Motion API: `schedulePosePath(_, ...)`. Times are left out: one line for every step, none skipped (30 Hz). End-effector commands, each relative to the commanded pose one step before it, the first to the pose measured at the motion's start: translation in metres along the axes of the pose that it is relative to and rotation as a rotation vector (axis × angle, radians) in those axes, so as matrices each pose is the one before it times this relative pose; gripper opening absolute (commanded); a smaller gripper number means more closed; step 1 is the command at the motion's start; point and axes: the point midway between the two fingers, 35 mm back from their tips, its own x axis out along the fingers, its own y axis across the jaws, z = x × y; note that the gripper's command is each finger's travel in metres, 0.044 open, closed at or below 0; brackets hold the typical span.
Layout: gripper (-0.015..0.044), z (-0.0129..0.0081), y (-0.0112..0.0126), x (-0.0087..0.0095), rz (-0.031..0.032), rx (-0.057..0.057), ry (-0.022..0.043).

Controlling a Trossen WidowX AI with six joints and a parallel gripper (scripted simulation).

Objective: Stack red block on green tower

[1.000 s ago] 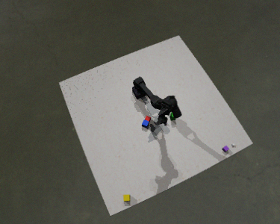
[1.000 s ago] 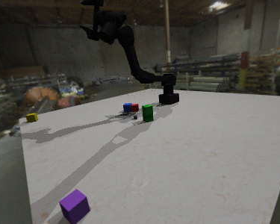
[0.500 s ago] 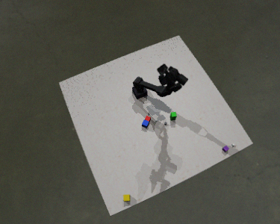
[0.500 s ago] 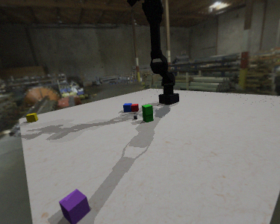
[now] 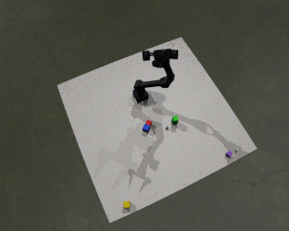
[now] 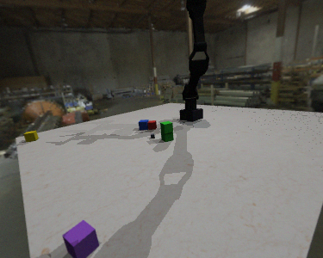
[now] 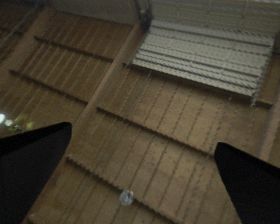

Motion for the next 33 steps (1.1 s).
schedulePosePath(0.0440,-0.02809,0.04692,0.00261,0.04466,0.2861,0.02021)
schedulePosePath(0.0440,-0.00708,0.00824,0.00101,0.00906,0.0661,0.00247)
schedulePosePath(0.0440,-0.00706,0.00812,0.00128,0.00981,0.0658,0.00210)
schedulePosePath(0.0440,-0.00703,0.00800,0.00155,0.01059,0.0654,0.00178)
schedulePosePath(0.0440,-0.00700,0.00790,0.00180,0.01140,0.0650,0.00152)
schedulePosePath(0.0440,-0.00697,0.00780,0.00206,0.01224,0.0645,0.00132)
schedulePosePath(0.0440,-0.00693,0.00771,0.00231,0.01310,0.0641,0.00119)
schedulePosePath(0.0440,-0.00689,0.00763,0.00255,0.01397,0.0636,0.00111)
schedulePosePath(0.0440,-0.00685,0.00751,0.00284,0.01476,0.0625,0.00110)
schedulePosePath(0.0440,-0.00681,0.00745,0.00307,0.01564,0.0620,0.00115)
schedulePosePath(0.0440,-0.00677,0.00739,0.00330,0.01652,0.0614,0.00127)
schedulePosePath(0.0440,-0.00673,0.00734,0.00352,0.01739,0.0608,0.00146)
schedulePosePath(0.0440,-0.00669,0.00730,0.00373,0.01826,0.0602,0.00170)
schedulePosePath(0.0440,-0.00665,0.00726,0.00394,0.01912,0.0596,0.00202)
schedulePosePath(0.0440,-0.00662,0.00723,0.00415,0.01996,0.0589,0.00239)
schedulePosePath(0.0440,-0.00658,0.00721,0.00435,0.02079,0.0582,0.00283)
schedulePosePath(0.0440,-0.00655,0.00719,0.00454,0.02159,0.0575,0.00333)
schedulePosePath(0.0440,-0.00653,0.00717,0.00473,0.02236,0.0567,0.00388)
schedulePosePath(0.0440,-0.00679,0.00793,0.00482,0.02496,0.0506,0.00456)
schedulePosePath(0.0440,-0.00674,0.00796,0.00500,0.02573,0.0498,0.00510)
schedulePosePath(0.0440,-0.00669,0.00800,0.00517,0.02647,0.0489,0.00569)
schedulePosePath(0.0440,-0.00665,0.00803,0.00534,0.02717,0.0480,0.00632)
schedulePosePath(0.0440,-0.00651,0.00788,0.00546,0.02729,0.0474,0.00697)
schedulePosePath(0.0440,-0.00635,0.00768,0.00556,0.02721,0.0468,0.00764)
schedulePosePath(0.0440,-0.00626,0.00758,0.00567,0.02733,0.0461,0.00837)
schedulePosePath(0.0440,-0.00615,0.00743,0.00575,0.02730,0.0454,0.00911)
schedulePosePath(0.0440,-0.00607,0.00733,0.00584,0.02730,0.0446,0.00990)
schedulePosePath(0.0440,-0.00598,0.00719,0.00590,0.02714,0.0439,0.01067)
schedulePosePath(0.0440,-0.00518,0.00667,0.00563,0.02419,0.0339,0.01016)
schedulePosePath(0.0440,-0.00515,0.00676,0.00572,0.02454,0.0330,0.01085)
schedulePosePath(0.0440,-0.00511,0.00686,0.00581,0.02485,0.0320,0.01155)
schedulePosePath(0.0440,-0.00509,0.00695,0.00589,0.02512,0.0311,0.01227)
schedulePosePath(0.0440,-0.00506,0.00704,0.00596,0.02534,0.0301,0.01299)
